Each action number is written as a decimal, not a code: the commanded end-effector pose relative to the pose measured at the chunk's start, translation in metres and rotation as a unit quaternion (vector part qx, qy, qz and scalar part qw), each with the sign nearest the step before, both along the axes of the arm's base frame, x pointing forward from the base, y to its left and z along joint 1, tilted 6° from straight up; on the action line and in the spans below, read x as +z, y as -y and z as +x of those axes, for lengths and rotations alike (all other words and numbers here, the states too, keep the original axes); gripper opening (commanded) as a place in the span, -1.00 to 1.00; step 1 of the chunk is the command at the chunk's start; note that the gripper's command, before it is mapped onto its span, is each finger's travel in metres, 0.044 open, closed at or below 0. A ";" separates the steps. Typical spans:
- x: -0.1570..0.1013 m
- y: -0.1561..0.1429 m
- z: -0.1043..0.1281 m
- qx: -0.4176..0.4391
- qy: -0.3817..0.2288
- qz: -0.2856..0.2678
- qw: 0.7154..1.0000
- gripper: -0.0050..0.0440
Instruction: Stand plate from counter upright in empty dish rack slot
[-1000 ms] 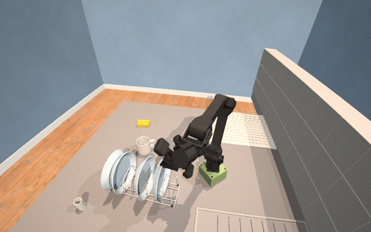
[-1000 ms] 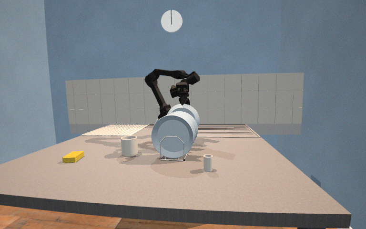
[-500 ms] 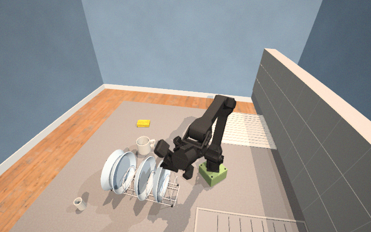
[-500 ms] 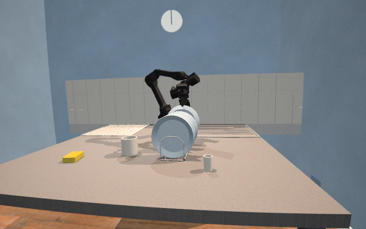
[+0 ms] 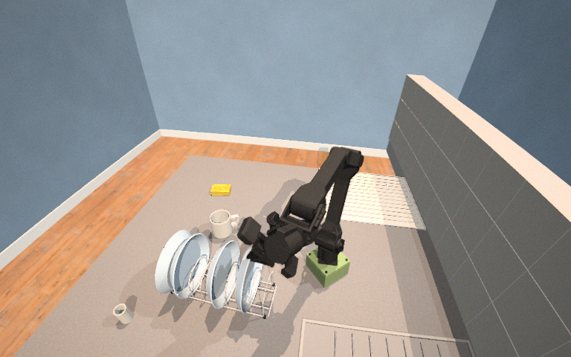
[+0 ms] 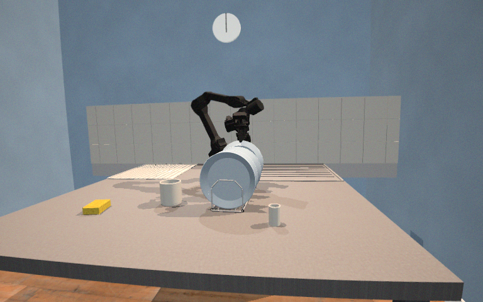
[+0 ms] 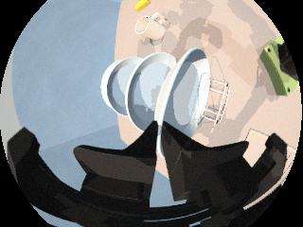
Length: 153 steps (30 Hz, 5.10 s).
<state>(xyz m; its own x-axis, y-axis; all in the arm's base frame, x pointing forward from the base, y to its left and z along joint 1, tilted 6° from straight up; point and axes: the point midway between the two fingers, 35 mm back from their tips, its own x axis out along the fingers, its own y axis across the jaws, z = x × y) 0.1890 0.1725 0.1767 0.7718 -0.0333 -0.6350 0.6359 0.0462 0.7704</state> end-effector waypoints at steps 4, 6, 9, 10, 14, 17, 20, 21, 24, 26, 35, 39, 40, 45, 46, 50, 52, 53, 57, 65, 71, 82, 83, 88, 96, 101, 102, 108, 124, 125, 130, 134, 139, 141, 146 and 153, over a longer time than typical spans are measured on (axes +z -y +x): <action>-0.002 0.001 0.001 0.000 0.004 0.001 1.000 -0.80; -0.003 0.001 0.001 0.000 0.004 0.001 1.000 -0.80; -0.005 0.001 0.001 0.000 0.004 0.001 1.000 -0.80; -0.006 0.001 0.001 0.000 0.004 0.001 1.000 -0.80; -0.007 0.001 0.001 0.000 0.004 0.001 1.000 -0.80; -0.009 0.001 0.001 0.000 0.004 0.001 1.000 -0.80; -0.010 0.001 0.001 0.000 0.004 0.001 1.000 -0.80; -0.011 0.001 0.001 0.000 0.004 0.001 1.000 -0.80; -0.013 0.002 0.002 0.000 0.004 0.001 1.000 -0.80; -0.014 0.002 0.002 0.000 0.004 0.001 1.000 -0.80; -0.018 0.002 0.002 0.000 0.004 0.001 1.000 -0.80; -0.020 0.002 0.002 0.000 0.004 0.001 1.000 -0.80; -0.020 0.002 0.002 0.000 0.004 0.001 1.000 -0.80; -0.020 0.002 0.002 0.000 0.004 0.001 1.000 -0.80; -0.020 0.002 0.003 0.000 0.004 0.001 1.000 -0.80; -0.018 0.001 0.003 0.000 0.005 0.002 1.000 -0.80; -0.018 0.001 0.003 0.000 0.005 0.002 1.000 -0.80; -0.018 0.001 0.003 0.000 0.005 0.002 1.000 -0.80; -0.018 0.001 0.003 0.000 0.005 0.002 1.000 -0.80; -0.018 0.001 0.003 0.000 0.005 0.002 1.000 -0.80; -0.018 0.001 0.003 0.000 0.005 0.002 1.000 -0.61; -0.018 0.001 0.003 0.000 0.005 0.002 1.000 0.34; -0.018 0.001 0.003 0.000 0.005 0.002 1.000 0.34; -0.018 0.001 0.003 0.000 0.005 0.002 1.000 0.34; -0.015 0.001 0.002 0.000 0.005 0.002 1.000 0.34; -0.011 0.001 0.002 0.000 0.006 0.002 1.000 0.34; -0.009 0.001 0.002 0.000 0.006 0.002 1.000 0.34; -0.001 0.000 0.002 0.000 0.006 0.002 1.000 0.34; 0.017 -0.001 0.000 0.000 0.006 0.002 1.000 0.34; 0.018 -0.001 0.000 0.000 0.006 0.002 1.000 0.34; 0.019 -0.001 0.000 0.001 0.004 0.001 1.000 0.34; 0.019 0.001 0.001 0.001 0.002 0.001 1.000 0.34; 0.018 0.007 0.003 -0.002 -0.004 0.001 1.000 0.34; 0.018 0.009 0.004 -0.003 -0.007 0.001 1.000 0.34; 0.018 0.015 0.007 -0.006 -0.013 0.000 1.000 0.34; 0.018 0.022 0.009 -0.008 -0.019 0.000 1.000 0.34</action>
